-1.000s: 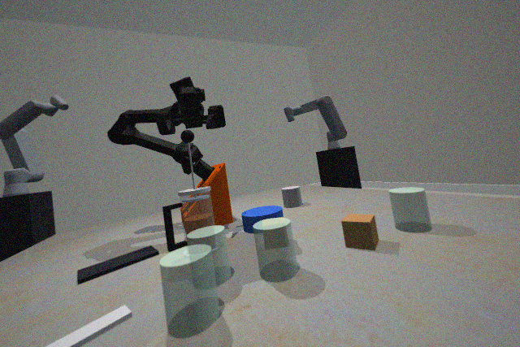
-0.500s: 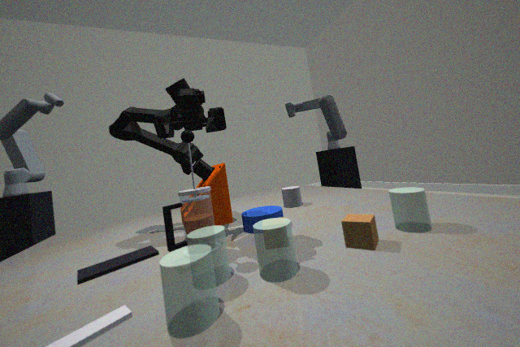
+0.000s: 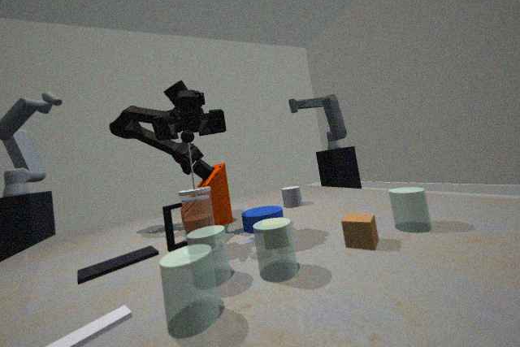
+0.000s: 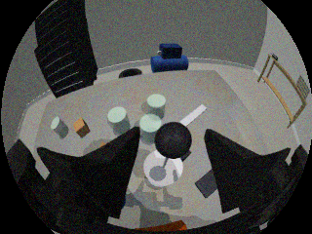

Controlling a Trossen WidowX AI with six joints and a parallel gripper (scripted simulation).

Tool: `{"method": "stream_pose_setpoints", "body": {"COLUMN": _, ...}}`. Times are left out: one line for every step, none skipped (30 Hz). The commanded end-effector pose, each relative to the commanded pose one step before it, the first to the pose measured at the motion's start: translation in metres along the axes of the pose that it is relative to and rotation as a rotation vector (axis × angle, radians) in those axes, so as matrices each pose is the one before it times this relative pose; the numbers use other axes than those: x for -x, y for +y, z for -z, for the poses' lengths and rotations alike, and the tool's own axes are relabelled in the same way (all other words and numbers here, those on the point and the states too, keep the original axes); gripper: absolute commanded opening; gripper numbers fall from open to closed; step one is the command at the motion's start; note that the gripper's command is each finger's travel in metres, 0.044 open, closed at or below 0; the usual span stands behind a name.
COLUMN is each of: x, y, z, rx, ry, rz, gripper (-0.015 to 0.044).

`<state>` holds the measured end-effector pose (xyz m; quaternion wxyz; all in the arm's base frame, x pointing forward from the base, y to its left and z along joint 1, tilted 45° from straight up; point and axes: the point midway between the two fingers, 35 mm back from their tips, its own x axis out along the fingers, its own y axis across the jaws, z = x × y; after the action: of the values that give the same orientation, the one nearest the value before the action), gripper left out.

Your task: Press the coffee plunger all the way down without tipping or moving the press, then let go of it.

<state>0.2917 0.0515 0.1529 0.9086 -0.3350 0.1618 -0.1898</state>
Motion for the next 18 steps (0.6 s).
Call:
{"method": "stream_pose_setpoints", "body": {"x": -0.00013, "y": 0.00045, "z": -0.00005, "rx": 0.0026, "ry": -0.00168, "rz": -0.0026, "gripper": 0.0204}}
{"method": "stream_pose_setpoints", "body": {"x": 0.0, "y": 0.0, "z": 0.0, "rx": 0.0, "ry": 0.0, "rz": 0.0, "gripper": 0.0177}}
{"method": "stream_pose_setpoints", "body": {"x": 0.0, "y": 0.0, "z": 0.0, "rx": 0.0, "ry": 0.0, "rz": 0.0, "gripper": 0.0151}}
{"method": "stream_pose_setpoints", "body": {"x": 0.0, "y": 0.0, "z": 0.0, "rx": 0.0, "ry": 0.0, "rz": 0.0, "gripper": 0.0145}}
{"method": "stream_pose_setpoints", "body": {"x": 0.0, "y": 0.0, "z": 0.0, "rx": 0.0, "ry": 0.0, "rz": 0.0, "gripper": 0.0138}}
{"method": "stream_pose_setpoints", "body": {"x": 0.0, "y": 0.0, "z": 0.0, "rx": 0.0, "ry": 0.0, "rz": 0.0, "gripper": 0.0131}}
{"method": "stream_pose_setpoints", "body": {"x": 0.0, "y": 0.0, "z": 0.0, "rx": 0.0, "ry": 0.0, "rz": 0.0, "gripper": 0.0126}}
{"method": "stream_pose_setpoints", "body": {"x": 0.0, "y": 0.0, "z": 0.0, "rx": 0.0, "ry": 0.0, "rz": 0.0, "gripper": 0.0126}}
{"method": "stream_pose_setpoints", "body": {"x": 0.0, "y": 0.0, "z": 0.0, "rx": 0.0, "ry": 0.0, "rz": 0.0, "gripper": 0.0126}}
{"method": "stream_pose_setpoints", "body": {"x": 0.0, "y": 0.0, "z": 0.0, "rx": 0.0, "ry": 0.0, "rz": 0.0, "gripper": 0.0126}}
{"method": "stream_pose_setpoints", "body": {"x": 0.0, "y": 0.0, "z": 0.0, "rx": 0.0, "ry": 0.0, "rz": 0.0, "gripper": 0.0126}}
{"method": "stream_pose_setpoints", "body": {"x": 0.0, "y": 0.0, "z": 0.0, "rx": 0.0, "ry": 0.0, "rz": 0.0, "gripper": 0.0126}}
{"method": "stream_pose_setpoints", "body": {"x": 0.0, "y": 0.0, "z": 0.0, "rx": 0.0, "ry": 0.0, "rz": 0.0, "gripper": 0.0126}}
{"method": "stream_pose_setpoints", "body": {"x": -0.00019, "y": 0.00009, "z": 0.00018, "rx": 0.0, "ry": 0.00009, "rz": -0.00006, "gripper": 0.0126}}
{"method": "stream_pose_setpoints", "body": {"x": -0.00037, "y": 0.00018, "z": 0.00036, "rx": -0.0001, "ry": 0.00017, "rz": -0.00012, "gripper": 0.0126}}
{"method": "stream_pose_setpoints", "body": {"x": -0.00056, "y": 0.00027, "z": 0.00054, "rx": -0.0001, "ry": 0.00025, "rz": -0.00017, "gripper": 0.0126}}
{"method": "stream_pose_setpoints", "body": {"x": -0.00074, "y": 0.00035, "z": 0.00072, "rx": -0.0001, "ry": 0.00033, "rz": -0.00023, "gripper": 0.0126}}
{"method": "stream_pose_setpoints", "body": {"x": -0.00091, "y": 0.00043, "z": 0.0009, "rx": -0.0001, "ry": 0.0004, "rz": -0.00028, "gripper": 0.0126}}
